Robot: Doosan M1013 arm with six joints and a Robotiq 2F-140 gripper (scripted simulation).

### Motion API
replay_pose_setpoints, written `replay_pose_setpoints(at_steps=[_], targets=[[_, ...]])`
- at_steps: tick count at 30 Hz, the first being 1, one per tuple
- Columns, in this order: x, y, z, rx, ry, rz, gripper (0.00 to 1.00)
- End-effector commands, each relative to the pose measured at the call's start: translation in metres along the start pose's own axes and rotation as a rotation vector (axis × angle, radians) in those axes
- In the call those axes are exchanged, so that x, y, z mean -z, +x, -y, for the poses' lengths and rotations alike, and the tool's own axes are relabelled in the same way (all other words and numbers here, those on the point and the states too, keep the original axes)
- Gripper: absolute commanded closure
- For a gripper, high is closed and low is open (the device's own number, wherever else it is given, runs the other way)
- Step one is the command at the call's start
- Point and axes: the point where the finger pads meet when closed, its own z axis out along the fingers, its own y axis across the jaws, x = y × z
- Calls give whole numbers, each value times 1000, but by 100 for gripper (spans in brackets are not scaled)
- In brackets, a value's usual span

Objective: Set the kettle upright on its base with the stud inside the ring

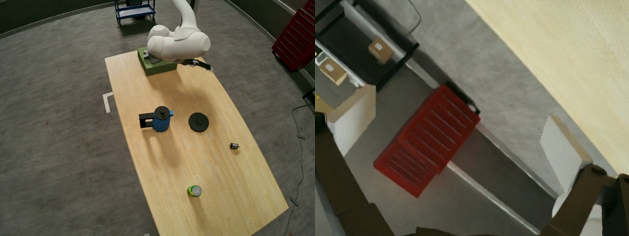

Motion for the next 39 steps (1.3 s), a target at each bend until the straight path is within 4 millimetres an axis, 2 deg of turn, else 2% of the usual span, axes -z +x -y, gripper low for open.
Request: replay_pose_setpoints(at_steps=[1, 17, 18, 25, 34, 39], targets=[[0, 0, 0, 1, 1, 0, 0], [0, 0, 0, 1, 1, 0, 0], [0, 0, 0, 1, 1, 0, 48], [2, 3, 2, 38, -37, -10, 48], [11, 17, 13, 190, -186, -52, 48], [24, 35, 34, 365, -351, -105, 48]])
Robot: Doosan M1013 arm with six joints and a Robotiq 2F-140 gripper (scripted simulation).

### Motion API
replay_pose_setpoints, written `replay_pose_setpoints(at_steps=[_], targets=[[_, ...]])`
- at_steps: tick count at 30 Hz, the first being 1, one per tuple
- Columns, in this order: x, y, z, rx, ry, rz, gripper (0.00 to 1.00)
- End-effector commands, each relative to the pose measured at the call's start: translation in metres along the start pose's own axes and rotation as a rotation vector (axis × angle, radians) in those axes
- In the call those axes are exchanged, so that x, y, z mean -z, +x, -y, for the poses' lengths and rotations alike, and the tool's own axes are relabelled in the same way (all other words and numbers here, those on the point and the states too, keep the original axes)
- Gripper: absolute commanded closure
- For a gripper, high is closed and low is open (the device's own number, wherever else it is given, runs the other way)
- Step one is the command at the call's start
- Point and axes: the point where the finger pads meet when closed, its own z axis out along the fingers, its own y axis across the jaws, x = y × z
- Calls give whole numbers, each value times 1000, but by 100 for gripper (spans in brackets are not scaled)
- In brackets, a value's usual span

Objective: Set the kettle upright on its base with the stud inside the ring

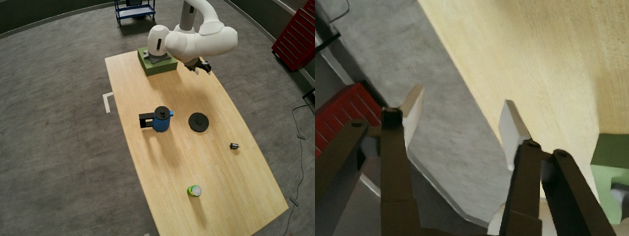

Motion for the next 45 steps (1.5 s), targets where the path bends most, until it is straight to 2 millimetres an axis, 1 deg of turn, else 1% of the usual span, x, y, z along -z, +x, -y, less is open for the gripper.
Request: replay_pose_setpoints(at_steps=[1, 5, 10, 12, 15, 19, 22, 24, 27, 35, 45], targets=[[12, 16, 9, 115, -111, -35, 48], [33, 41, 29, 276, -259, -92, 48], [64, 71, 65, 464, -430, -169, 48], [64, 71, 65, 464, -430, -169, 48], [82, 85, 89, 558, -515, -213, 48], [101, 98, 118, 651, -599, -260, 48], [111, 103, 133, 696, -640, -284, 48], [115, 105, 140, 714, -656, -294, 48], [118, 106, 144, 727, -668, -302, 48], [118, 107, 145, 728, -670, -303, 48], [123, 115, 135, 664, -657, -324, 48]])
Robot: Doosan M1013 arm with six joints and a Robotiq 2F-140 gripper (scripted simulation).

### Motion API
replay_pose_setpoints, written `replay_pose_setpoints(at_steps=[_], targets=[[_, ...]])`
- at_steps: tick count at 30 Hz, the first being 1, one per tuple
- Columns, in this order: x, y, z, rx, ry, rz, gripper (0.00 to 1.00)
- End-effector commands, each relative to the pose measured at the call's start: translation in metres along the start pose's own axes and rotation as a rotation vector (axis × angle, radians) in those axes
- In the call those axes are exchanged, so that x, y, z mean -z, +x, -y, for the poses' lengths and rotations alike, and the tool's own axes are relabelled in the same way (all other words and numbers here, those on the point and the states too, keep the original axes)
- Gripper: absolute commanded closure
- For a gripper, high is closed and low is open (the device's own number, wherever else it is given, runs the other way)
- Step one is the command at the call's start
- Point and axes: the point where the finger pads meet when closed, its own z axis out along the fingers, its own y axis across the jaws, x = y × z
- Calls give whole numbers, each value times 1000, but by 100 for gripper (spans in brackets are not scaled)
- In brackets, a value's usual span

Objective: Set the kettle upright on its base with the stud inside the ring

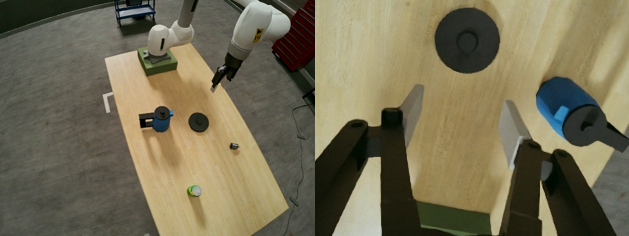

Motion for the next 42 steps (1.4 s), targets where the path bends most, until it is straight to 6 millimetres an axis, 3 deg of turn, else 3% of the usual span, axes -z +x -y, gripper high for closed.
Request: replay_pose_setpoints(at_steps=[1, 8, 16, 18, 33, 35, 42], targets=[[0, 0, -1, -6, 0, -1, 48], [-9, -1, -31, -165, 1, -1, 48], [-28, -8, -88, -465, 2, 1, 48], [-28, -8, -88, -465, 2, 1, 48], [-71, -46, -219, -1188, 3, 5, 48], [-71, -46, -219, -1188, 3, 5, 48], [-89, -71, -269, -1489, 3, 6, 48]])
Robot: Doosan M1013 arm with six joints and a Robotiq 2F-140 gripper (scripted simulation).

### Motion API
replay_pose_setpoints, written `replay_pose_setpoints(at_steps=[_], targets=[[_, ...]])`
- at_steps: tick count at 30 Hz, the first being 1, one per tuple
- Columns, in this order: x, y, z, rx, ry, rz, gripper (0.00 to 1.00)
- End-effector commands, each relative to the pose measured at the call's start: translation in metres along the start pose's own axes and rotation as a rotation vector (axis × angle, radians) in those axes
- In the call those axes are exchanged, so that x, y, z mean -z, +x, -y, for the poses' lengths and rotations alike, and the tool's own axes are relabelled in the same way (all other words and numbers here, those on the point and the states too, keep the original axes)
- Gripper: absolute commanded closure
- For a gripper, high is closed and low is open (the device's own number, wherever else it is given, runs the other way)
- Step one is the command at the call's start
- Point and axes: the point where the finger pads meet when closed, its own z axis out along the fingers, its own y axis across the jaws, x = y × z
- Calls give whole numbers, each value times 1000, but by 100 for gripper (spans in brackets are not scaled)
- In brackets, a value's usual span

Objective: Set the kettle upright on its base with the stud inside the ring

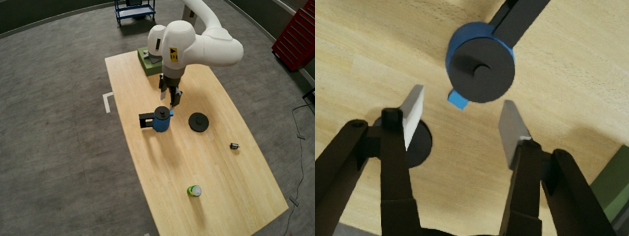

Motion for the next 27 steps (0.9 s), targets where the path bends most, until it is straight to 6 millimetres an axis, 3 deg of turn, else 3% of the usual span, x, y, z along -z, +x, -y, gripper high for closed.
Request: replay_pose_setpoints(at_steps=[1, 8, 27], targets=[[-6, 18, -13, -122, 1, -2, 48], [-18, 46, -38, -325, 1, -1, 48], [-25, 63, -54, -449, 1, 0, 48]])
